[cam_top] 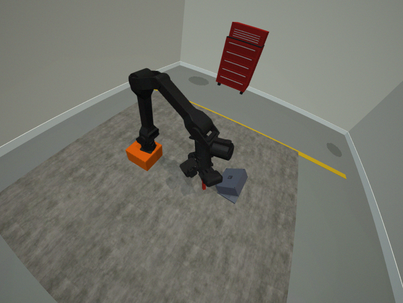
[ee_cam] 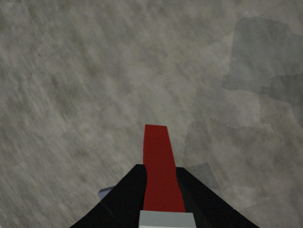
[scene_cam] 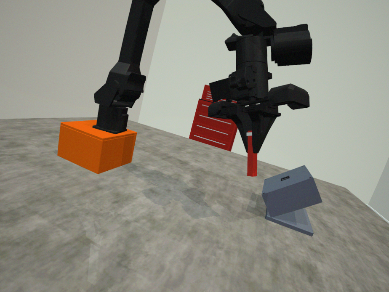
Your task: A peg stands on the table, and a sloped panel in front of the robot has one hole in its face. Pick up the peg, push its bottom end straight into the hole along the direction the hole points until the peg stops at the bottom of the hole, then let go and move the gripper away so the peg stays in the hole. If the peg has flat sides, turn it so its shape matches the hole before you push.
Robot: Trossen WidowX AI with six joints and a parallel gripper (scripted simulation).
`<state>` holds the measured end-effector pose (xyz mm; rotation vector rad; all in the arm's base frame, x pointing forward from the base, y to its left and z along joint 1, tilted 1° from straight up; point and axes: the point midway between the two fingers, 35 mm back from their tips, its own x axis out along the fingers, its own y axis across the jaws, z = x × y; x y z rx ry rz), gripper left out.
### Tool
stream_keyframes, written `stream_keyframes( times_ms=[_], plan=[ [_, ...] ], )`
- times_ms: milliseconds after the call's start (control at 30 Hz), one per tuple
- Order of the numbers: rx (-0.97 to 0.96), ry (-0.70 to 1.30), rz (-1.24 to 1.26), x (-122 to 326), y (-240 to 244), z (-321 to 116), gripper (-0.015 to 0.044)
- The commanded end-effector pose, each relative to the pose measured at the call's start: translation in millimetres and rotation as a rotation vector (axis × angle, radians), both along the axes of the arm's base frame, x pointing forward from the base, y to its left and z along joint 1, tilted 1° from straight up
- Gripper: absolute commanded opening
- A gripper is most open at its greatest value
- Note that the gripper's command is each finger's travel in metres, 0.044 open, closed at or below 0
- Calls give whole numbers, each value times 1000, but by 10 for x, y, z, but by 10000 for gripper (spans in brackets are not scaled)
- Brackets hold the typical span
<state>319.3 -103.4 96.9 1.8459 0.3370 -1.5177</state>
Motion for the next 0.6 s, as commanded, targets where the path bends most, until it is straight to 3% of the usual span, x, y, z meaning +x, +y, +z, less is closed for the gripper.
stream_keyframes(
  times_ms=[0, 567],
  plan=[
    [-18, -15, 31, 20, 55, 31, 0],
    [-69, -60, 143, 106, 285, 83, 0]
  ],
)
